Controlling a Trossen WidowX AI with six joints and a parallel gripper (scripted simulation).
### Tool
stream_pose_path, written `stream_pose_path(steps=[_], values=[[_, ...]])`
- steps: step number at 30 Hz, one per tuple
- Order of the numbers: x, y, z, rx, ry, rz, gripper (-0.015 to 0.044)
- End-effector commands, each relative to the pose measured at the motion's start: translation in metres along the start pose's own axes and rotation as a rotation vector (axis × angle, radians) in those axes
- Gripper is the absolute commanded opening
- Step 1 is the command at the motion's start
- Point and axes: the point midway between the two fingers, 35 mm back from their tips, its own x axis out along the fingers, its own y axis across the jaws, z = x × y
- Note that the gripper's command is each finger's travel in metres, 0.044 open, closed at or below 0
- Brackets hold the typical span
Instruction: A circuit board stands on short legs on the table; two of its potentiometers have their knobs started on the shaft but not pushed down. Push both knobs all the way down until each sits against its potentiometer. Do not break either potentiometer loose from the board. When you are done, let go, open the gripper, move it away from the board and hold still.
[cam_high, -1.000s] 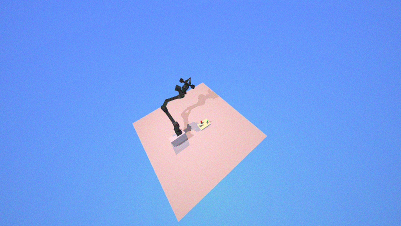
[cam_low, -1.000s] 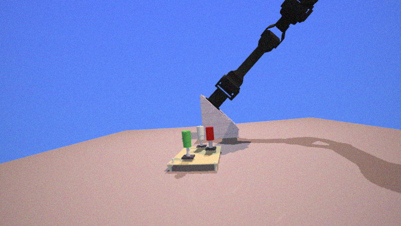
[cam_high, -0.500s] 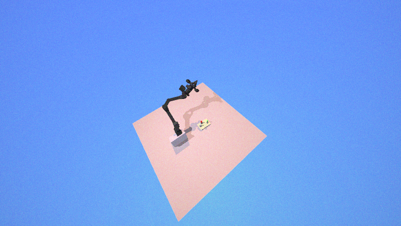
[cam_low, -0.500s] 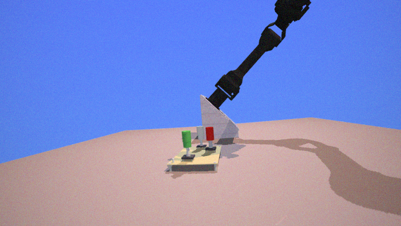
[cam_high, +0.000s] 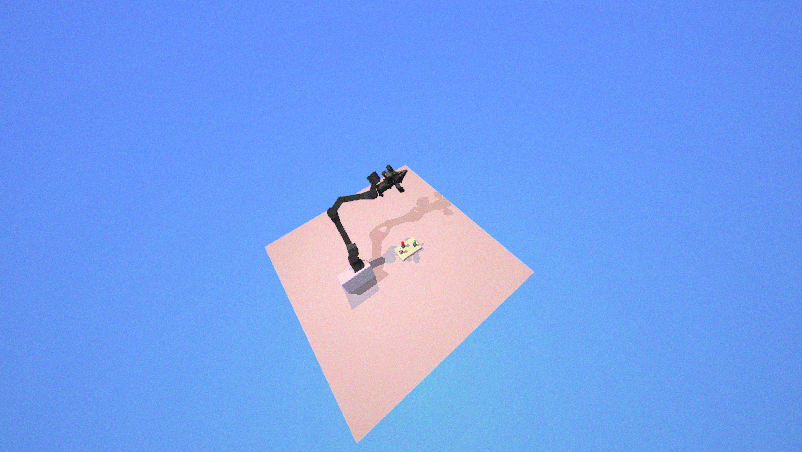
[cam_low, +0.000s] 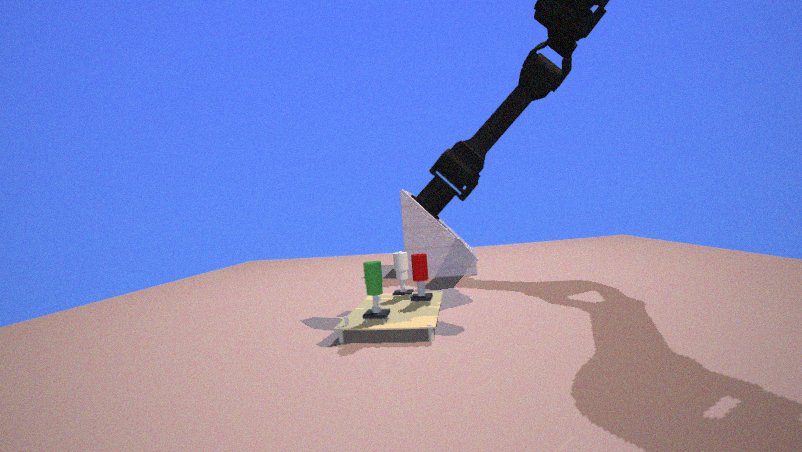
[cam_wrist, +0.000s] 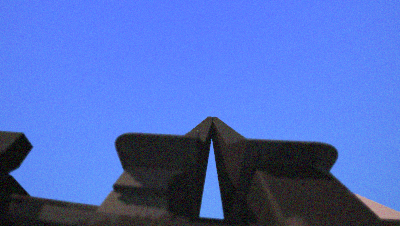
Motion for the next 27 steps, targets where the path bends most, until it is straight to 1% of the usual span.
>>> stream_pose_path(steps=[1, 14, 27], values=[[0.004, -0.019, -0.018, -0.106, 0.075, -0.036, 0.0000], [0.007, -0.081, -0.066, -0.453, 0.341, -0.120, 0.0000], [-0.010, -0.149, -0.109, -0.752, 0.666, -0.146, 0.0000]])
